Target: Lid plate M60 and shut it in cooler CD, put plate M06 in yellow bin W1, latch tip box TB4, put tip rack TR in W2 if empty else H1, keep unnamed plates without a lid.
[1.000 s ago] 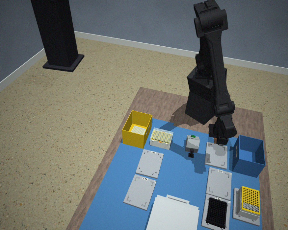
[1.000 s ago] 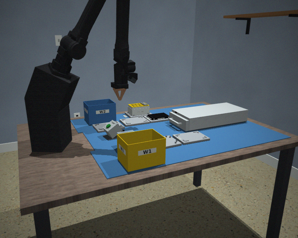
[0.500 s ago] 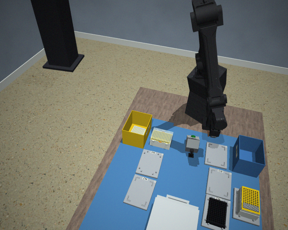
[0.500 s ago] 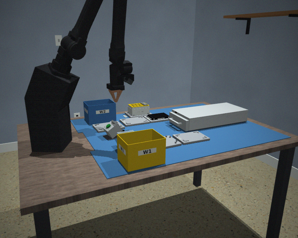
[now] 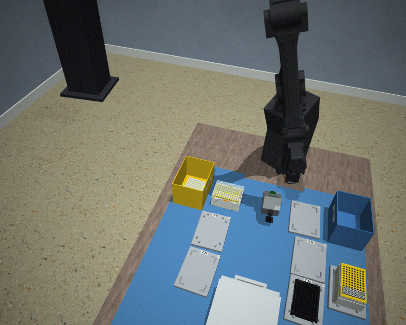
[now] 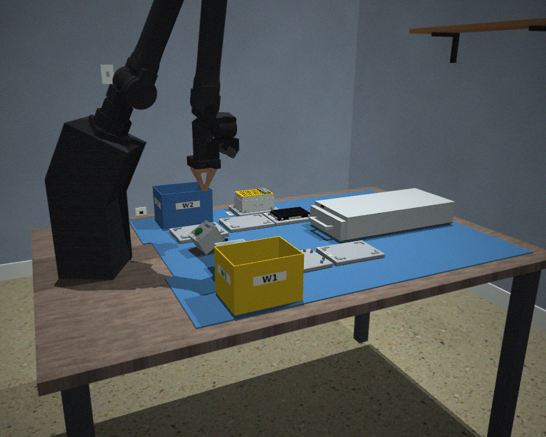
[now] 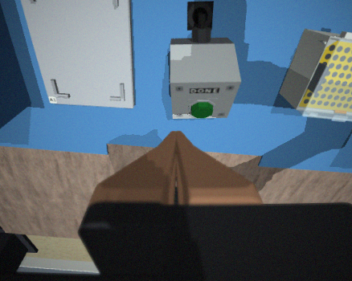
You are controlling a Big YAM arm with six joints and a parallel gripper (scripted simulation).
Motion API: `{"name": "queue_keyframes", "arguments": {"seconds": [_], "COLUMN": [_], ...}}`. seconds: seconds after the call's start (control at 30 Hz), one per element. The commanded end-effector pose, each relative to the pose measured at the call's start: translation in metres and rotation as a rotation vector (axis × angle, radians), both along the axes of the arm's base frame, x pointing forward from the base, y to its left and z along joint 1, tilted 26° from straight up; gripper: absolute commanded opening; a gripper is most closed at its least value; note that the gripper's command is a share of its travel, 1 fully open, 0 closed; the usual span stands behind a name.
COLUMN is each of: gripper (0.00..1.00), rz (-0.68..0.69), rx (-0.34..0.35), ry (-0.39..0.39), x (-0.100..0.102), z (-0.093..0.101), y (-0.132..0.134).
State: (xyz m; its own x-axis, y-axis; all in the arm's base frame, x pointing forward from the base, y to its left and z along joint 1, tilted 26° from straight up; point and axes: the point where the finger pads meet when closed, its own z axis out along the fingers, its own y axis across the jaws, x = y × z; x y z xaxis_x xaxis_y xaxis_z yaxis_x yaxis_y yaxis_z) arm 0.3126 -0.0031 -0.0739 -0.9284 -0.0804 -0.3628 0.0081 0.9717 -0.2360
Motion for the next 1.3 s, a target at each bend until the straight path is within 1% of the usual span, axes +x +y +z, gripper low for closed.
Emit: {"name": "queue_keyframes", "arguments": {"seconds": [0.0, 0.2, 0.27, 0.33, 0.4, 0.43, 0.6, 0.63, 0.7, 0.77, 0.83, 1.27], "gripper": [0.0, 0.0, 0.0, 0.0, 0.0, 0.0, 0.0, 0.0, 0.0, 0.0, 0.0, 0.0], "rz": [0.016, 0.016, 0.016, 0.016, 0.016, 0.018, 0.018, 0.017, 0.016, 0.016, 0.016, 0.016], "rx": [-0.009, -0.011, -0.011, -0.011, -0.012, -0.011, -0.011, -0.012, -0.012, -0.012, -0.012, -0.012], "ry": [-0.022, -0.019, -0.019, -0.018, -0.018, -0.001, -0.001, 0.005, -0.003, -0.002, -0.002, 0.0], "x": [-0.005, -0.025, -0.025, -0.031, -0.032, -0.033, -0.033, -0.034, -0.027, -0.025, -0.025, -0.014], "z": [0.004, 0.001, 0.001, 0.0, 0.0, -0.004, -0.004, -0.009, -0.012, -0.017, -0.017, -0.049], "y": [-0.011, -0.027, -0.027, -0.033, -0.034, -0.031, -0.031, -0.034, -0.036, -0.037, -0.037, -0.045]}}
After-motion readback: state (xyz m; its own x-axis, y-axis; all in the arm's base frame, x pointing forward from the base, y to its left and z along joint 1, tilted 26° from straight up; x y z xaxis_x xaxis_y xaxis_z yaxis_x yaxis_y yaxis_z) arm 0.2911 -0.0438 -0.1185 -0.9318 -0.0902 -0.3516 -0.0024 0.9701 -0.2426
